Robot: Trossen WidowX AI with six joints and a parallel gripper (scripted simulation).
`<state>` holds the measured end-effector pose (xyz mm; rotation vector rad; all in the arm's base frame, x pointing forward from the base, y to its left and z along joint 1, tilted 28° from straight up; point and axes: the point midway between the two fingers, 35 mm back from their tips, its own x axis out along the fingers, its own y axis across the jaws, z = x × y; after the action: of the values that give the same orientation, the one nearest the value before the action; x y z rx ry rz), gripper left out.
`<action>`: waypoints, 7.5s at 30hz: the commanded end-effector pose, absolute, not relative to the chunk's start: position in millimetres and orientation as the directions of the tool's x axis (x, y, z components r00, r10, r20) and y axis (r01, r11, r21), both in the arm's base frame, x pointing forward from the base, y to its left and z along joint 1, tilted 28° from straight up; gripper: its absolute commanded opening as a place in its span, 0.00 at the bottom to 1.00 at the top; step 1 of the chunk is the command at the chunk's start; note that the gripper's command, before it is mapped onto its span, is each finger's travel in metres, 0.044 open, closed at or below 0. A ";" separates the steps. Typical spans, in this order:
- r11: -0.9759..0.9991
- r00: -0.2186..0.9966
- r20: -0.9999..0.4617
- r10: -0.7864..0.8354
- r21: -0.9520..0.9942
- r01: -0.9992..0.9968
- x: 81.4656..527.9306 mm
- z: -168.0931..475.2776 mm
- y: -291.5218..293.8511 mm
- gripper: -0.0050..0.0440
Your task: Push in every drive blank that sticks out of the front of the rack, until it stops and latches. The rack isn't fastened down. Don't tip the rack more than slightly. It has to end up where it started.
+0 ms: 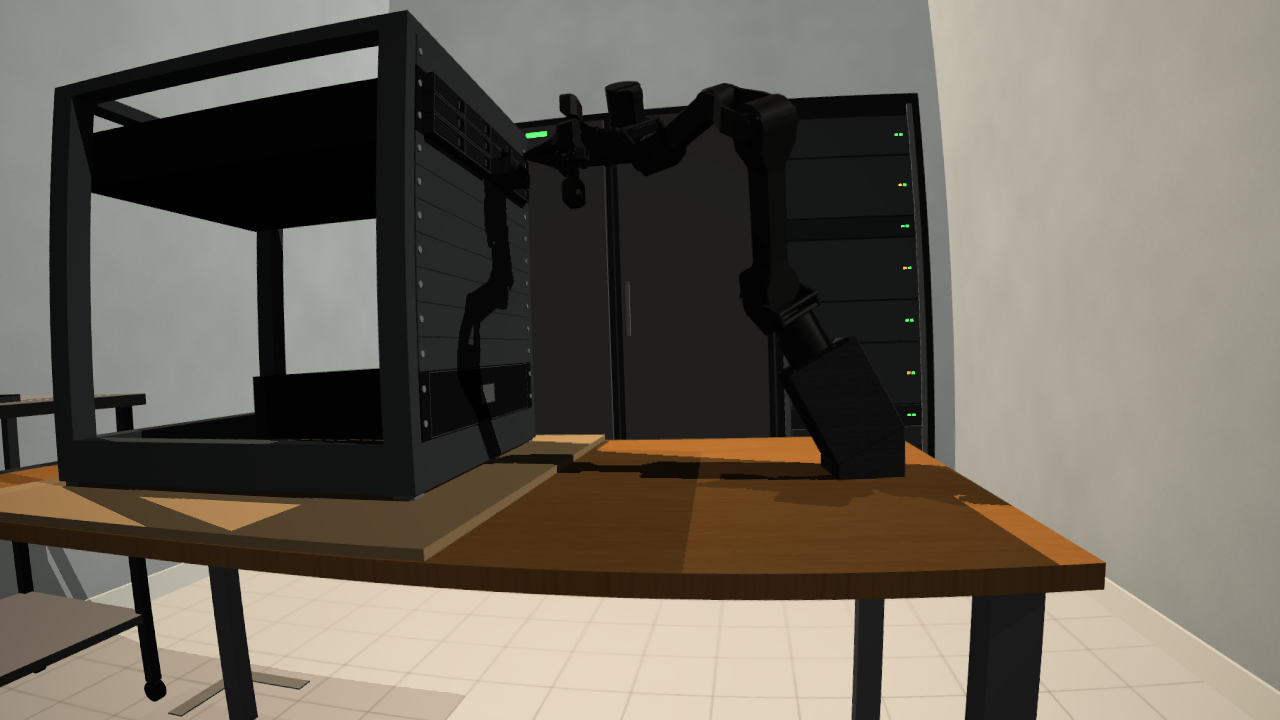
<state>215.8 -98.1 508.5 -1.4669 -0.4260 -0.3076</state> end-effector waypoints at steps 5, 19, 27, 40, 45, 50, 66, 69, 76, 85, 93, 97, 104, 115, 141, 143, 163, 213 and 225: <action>0.071 0.882 0.468 0.064 -0.883 0.463 219.1 519.2 -94.3 0.00; 0.071 0.882 0.468 0.064 -0.883 0.463 227.6 524.3 -93.6 0.00; 0.071 0.882 0.468 0.064 -0.883 0.463 227.7 524.3 -93.5 0.00; 0.071 0.882 0.468 0.064 -0.883 0.463 236.3 529.5 -92.8 0.00; 0.071 0.882 0.468 0.064 -0.883 0.463 236.3 529.5 -92.8 0.00; 0.071 0.882 0.468 0.064 -0.883 0.463 237.7 530.6 -92.7 0.00; 0.071 0.882 0.468 0.064 -0.883 0.463 239.7 531.9 -92.5 0.00; 0.071 0.882 0.468 0.064 -0.883 0.463 241.1 532.7 -92.4 0.00; 0.071 0.882 0.468 0.064 -0.883 0.463 241.3 532.8 -92.4 0.00; 0.071 0.882 0.468 0.064 -0.883 0.463 243.3 534.0 -92.2 0.00; 0.071 0.882 0.468 0.064 -0.883 0.463 243.9 534.3 -92.2 0.00; 0.071 0.882 0.468 0.064 -0.883 0.463 243.9 534.3 -92.2 0.00; 0.071 0.882 0.468 0.064 -0.883 0.463 246.4 535.8 -92.0 0.00; 0.071 0.882 0.468 0.064 -0.883 0.463 246.7 535.9 -92.0 0.00; 0.071 0.882 0.468 0.064 -0.883 0.463 245.9 535.7 -92.0 0.00; 0.071 0.882 0.468 0.064 -0.883 0.463 241.6 533.5 -92.3 0.00; 0.071 0.882 0.468 0.064 -0.883 0.464 196.4 509.7 -95.5 0.00; 0.071 0.882 0.468 0.064 -0.883 0.463 223.4 490.0 -93.3 0.00; 0.071 0.882 0.468 0.064 -0.883 0.463 223.4 490.0 -93.3 0.00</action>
<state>226.0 -96.5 481.6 -1.4663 -0.4243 -0.3059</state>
